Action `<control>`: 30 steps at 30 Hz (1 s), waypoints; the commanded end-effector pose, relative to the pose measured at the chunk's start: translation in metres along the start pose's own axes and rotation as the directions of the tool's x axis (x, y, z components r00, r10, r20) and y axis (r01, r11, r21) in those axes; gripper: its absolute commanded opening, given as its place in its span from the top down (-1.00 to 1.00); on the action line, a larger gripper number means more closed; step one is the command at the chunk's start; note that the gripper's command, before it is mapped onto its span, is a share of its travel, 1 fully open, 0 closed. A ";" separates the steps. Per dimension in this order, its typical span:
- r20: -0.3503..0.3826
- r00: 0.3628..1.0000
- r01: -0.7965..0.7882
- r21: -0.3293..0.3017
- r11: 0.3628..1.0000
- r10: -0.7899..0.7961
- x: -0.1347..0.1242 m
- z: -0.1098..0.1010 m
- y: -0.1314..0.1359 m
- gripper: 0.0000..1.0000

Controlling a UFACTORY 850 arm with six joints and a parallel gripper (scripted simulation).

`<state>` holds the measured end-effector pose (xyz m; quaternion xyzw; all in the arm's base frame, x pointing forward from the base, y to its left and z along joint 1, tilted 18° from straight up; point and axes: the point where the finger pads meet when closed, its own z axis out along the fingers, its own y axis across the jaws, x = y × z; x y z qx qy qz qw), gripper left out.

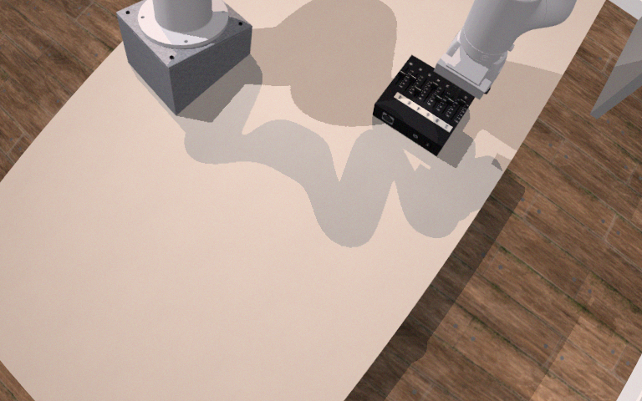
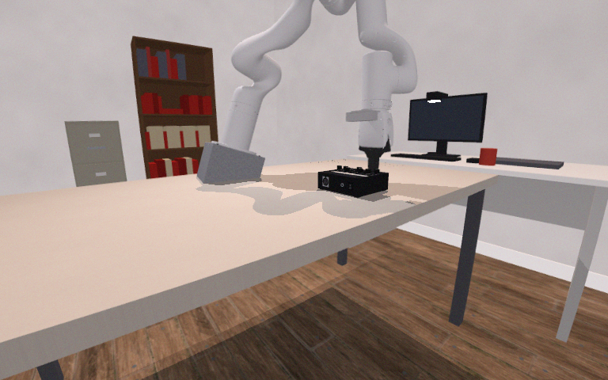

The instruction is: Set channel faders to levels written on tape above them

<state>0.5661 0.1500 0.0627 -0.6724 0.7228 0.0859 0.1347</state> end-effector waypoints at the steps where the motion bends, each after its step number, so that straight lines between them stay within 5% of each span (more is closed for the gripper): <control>1: 0.000 1.000 0.000 0.002 1.000 0.000 0.000 -0.001 -0.001 1.00; 30: 0.000 1.000 0.000 0.002 1.000 0.000 0.005 -0.001 -0.001 1.00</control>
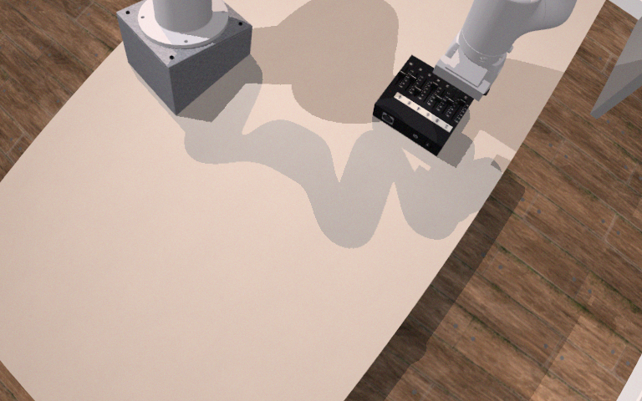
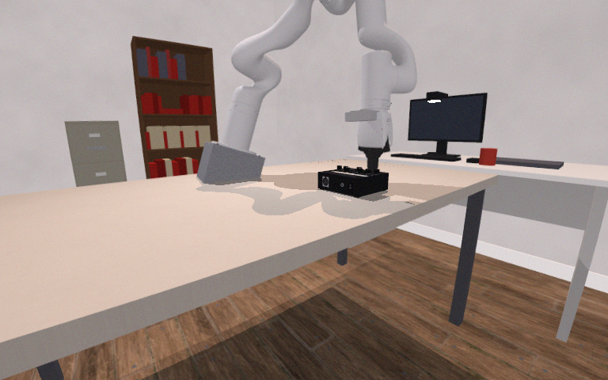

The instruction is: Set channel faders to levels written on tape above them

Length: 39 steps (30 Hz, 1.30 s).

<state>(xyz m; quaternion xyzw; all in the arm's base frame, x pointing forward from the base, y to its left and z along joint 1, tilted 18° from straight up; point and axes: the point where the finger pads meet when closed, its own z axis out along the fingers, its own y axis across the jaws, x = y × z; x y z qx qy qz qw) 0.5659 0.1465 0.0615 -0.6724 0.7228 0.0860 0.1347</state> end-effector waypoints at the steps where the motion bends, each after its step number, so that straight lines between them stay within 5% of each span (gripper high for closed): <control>1: 0.000 1.000 0.000 0.002 1.000 0.000 0.001 -0.001 -0.001 1.00; 39: 0.000 1.000 0.000 0.002 1.000 0.000 0.019 -0.001 -0.001 1.00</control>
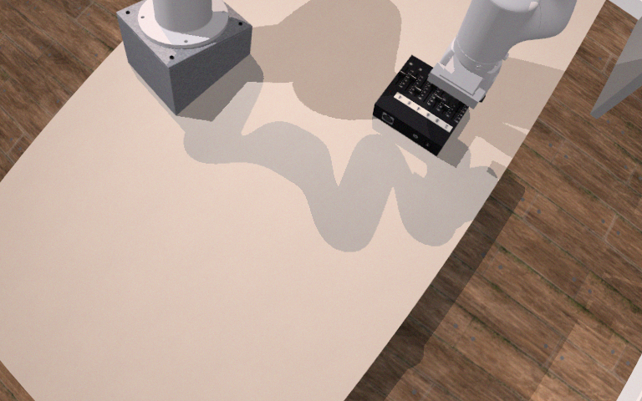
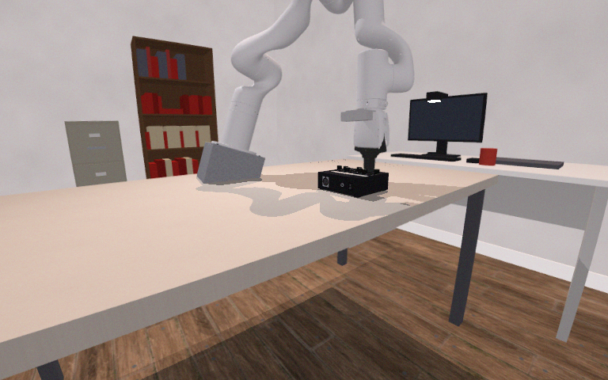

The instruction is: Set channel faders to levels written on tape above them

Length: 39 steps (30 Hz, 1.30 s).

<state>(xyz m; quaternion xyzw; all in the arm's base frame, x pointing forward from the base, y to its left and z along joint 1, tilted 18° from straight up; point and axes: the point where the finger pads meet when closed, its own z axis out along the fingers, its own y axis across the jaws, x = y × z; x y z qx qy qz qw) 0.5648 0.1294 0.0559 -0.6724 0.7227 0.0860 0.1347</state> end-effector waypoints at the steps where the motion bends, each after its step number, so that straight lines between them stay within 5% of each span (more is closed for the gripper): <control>1: 0.000 1.000 0.000 0.002 1.000 0.000 0.001 -0.001 -0.001 1.00; 39: 0.000 1.000 0.000 0.002 1.000 0.000 -0.002 -0.001 -0.001 1.00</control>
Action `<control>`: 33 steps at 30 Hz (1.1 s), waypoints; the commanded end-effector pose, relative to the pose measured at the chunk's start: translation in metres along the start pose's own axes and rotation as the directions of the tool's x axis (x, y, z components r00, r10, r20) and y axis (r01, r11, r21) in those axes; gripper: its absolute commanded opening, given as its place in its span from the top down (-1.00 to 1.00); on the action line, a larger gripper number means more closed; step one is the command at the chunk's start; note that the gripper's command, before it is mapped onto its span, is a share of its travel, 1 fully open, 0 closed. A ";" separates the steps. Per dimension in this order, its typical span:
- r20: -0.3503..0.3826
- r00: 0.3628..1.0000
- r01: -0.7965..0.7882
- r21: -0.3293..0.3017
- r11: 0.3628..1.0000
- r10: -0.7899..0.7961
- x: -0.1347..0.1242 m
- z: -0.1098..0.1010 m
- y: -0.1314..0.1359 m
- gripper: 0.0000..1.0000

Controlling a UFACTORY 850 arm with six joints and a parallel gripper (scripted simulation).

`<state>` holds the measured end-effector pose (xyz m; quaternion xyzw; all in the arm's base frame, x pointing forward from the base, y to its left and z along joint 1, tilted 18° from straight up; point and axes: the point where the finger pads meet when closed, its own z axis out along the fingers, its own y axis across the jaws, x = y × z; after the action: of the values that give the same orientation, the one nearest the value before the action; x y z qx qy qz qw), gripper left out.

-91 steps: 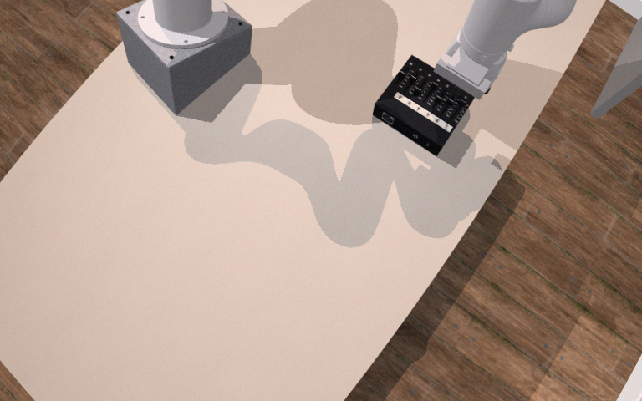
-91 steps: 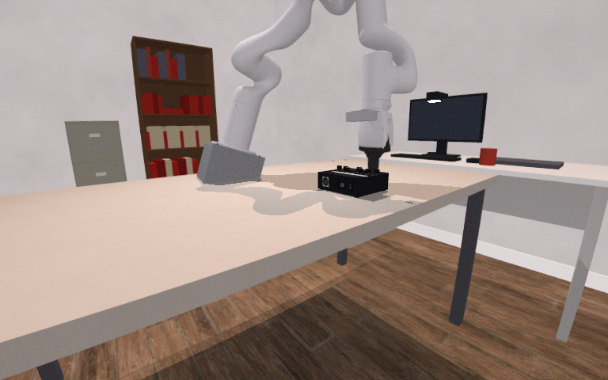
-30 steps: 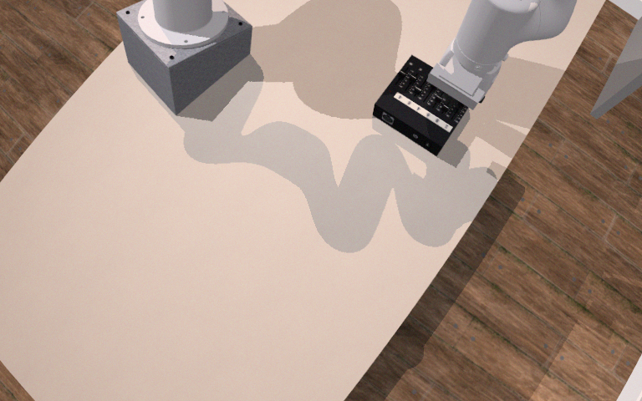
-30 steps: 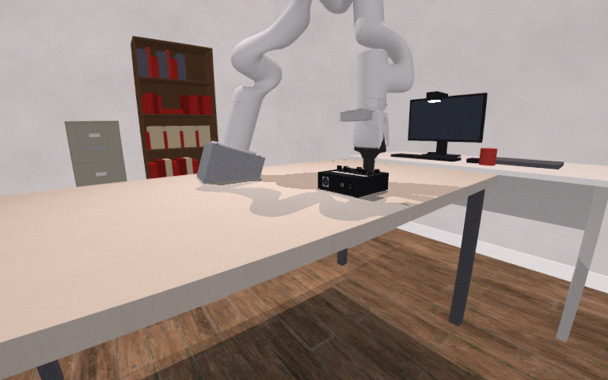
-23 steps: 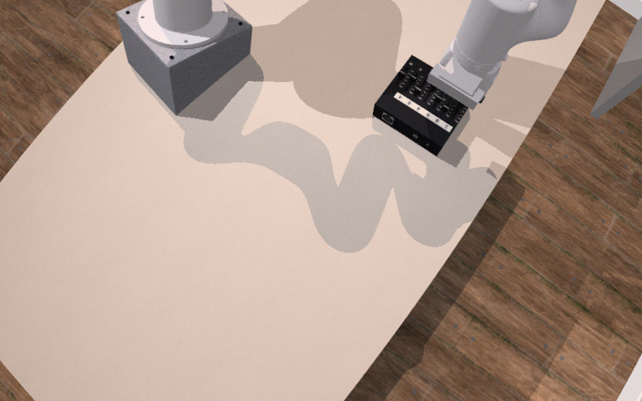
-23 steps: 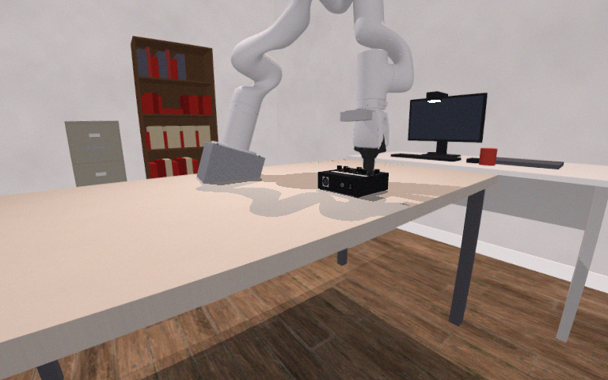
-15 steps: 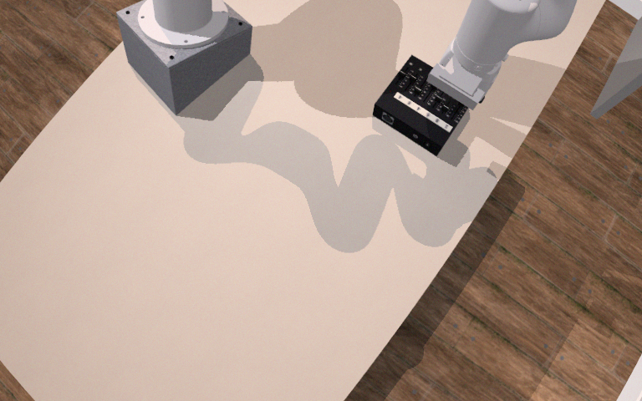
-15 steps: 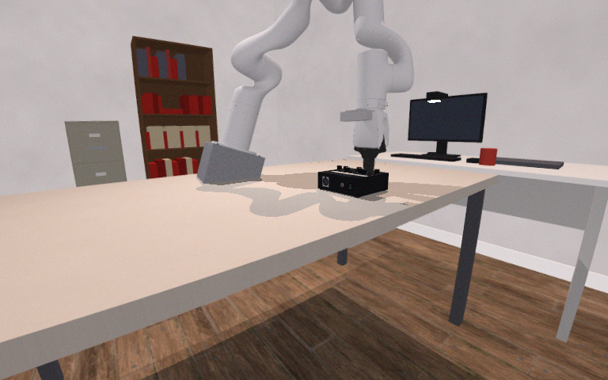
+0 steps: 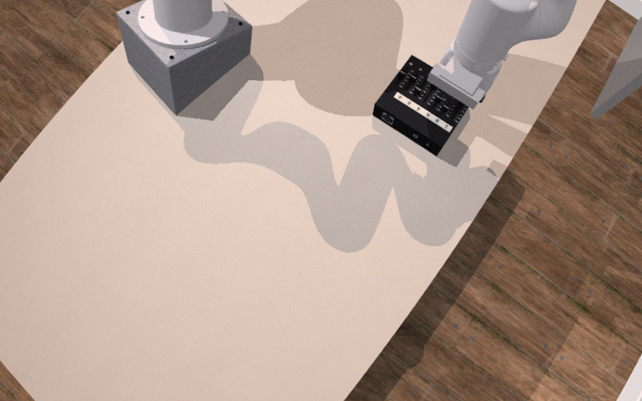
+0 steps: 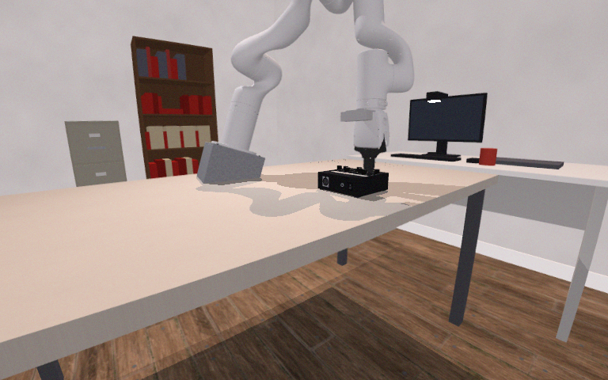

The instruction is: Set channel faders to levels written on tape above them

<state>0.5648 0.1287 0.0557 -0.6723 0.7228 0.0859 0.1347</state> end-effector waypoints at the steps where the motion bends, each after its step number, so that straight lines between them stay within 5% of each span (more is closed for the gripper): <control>1: 0.001 1.000 0.000 0.002 1.000 0.000 -0.003 -0.001 -0.001 1.00; 15: 0.001 1.000 0.000 0.002 1.000 0.000 -0.005 -0.003 -0.001 1.00; 33: 0.001 1.000 0.000 0.002 1.000 0.000 -0.005 -0.040 -0.001 1.00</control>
<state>0.5627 0.1229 0.0883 -0.6723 0.7227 0.0857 0.1355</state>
